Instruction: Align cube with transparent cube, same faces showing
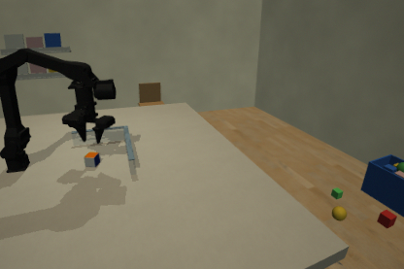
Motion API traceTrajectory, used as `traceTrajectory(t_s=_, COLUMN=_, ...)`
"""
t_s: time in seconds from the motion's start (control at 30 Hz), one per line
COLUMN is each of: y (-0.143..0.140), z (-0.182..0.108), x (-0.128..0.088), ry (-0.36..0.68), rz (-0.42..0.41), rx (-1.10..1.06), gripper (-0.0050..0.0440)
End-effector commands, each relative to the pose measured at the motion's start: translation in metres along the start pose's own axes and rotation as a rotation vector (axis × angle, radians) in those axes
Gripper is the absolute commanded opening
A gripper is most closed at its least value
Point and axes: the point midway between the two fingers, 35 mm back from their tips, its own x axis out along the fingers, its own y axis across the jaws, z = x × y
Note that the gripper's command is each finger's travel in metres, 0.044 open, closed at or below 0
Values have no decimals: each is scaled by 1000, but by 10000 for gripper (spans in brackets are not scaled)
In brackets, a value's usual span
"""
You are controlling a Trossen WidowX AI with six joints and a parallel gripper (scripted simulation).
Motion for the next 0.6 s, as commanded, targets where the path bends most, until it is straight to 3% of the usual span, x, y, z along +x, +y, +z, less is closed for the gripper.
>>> traceTrajectory(t_s=0.0, y=2, z=-1, x=-5, ry=8, rz=15, rx=1, gripper=304)
traceTrajectory(t_s=0.2, y=-3, z=1, x=-49, ry=8, rz=16, rx=2, gripper=440)
traceTrajectory(t_s=0.57, y=-4, z=2, x=-54, ry=8, rz=16, rx=2, gripper=440)
